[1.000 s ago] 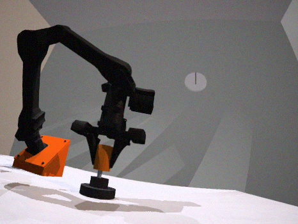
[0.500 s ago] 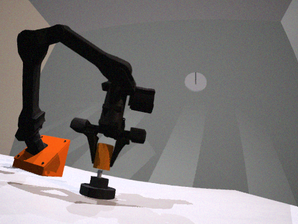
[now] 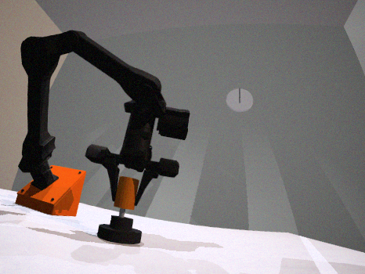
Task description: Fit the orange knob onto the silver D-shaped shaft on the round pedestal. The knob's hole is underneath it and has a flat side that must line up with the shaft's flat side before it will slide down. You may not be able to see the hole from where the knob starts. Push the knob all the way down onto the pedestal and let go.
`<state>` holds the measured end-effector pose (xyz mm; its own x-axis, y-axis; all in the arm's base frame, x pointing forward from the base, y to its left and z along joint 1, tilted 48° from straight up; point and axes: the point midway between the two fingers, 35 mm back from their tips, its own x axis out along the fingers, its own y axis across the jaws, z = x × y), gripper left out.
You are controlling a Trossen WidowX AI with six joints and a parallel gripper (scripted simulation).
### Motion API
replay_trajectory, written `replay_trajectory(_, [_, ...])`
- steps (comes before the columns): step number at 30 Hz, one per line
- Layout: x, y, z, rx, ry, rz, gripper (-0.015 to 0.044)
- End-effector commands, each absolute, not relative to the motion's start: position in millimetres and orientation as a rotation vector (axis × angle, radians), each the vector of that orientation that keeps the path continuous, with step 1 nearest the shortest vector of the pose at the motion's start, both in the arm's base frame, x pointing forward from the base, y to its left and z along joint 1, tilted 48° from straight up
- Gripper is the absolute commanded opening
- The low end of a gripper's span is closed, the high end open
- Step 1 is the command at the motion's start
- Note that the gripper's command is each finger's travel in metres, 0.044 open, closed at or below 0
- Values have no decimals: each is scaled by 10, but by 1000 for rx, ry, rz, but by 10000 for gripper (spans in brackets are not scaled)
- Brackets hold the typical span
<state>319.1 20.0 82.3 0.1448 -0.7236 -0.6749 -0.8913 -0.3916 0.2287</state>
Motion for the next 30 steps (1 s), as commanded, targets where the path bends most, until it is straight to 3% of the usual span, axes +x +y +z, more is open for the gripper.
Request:
replay_trajectory(1, [3197, 199, 823, -2199, 1578, 1084, 0])
replay_trajectory(30, [3199, 203, 827, -2328, 1527, 1303, 0])
